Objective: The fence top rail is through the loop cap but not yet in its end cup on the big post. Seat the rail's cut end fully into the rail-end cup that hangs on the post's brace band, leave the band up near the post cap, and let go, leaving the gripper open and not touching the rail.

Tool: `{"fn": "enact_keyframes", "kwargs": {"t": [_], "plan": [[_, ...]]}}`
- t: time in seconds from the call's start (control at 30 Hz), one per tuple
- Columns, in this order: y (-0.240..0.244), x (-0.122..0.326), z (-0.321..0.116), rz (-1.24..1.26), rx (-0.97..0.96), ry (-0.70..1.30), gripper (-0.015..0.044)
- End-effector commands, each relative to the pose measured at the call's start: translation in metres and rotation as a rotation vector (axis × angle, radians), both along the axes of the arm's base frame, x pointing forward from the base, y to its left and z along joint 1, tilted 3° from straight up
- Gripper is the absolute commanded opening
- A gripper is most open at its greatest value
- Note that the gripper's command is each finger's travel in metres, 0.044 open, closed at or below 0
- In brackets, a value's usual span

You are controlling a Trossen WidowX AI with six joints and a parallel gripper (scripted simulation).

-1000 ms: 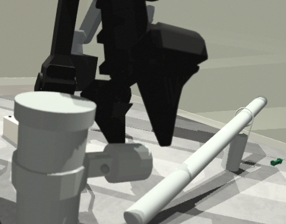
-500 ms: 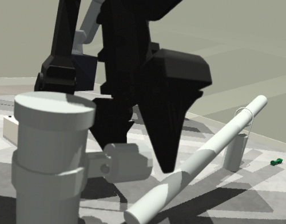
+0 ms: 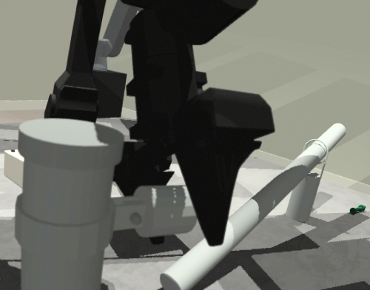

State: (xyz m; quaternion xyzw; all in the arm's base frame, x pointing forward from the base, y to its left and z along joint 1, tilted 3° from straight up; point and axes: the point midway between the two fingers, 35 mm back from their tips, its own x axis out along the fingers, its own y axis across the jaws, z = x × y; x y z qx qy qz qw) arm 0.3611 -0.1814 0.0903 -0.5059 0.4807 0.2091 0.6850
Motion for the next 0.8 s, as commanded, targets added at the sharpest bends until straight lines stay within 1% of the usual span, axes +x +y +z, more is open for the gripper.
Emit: {"fn": "enact_keyframes", "kwargs": {"t": [0.0, 0.3, 0.4, 0.53, 0.77], "plan": [[-0.0004, -0.0008, -0.0041, -0.002, -0.001, 0.011, 0.0361], [-0.0004, -0.0008, -0.0041, -0.002, -0.001, 0.011, 0.0125], [-0.0004, -0.0008, -0.0041, -0.002, -0.001, 0.011, 0.0105], [0.0009, -0.0036, -0.0041, 0.03, -0.001, 0.01, 0.0], [0.0026, -0.0075, -0.0041, 0.077, -0.001, 0.009, 0.0]]}}
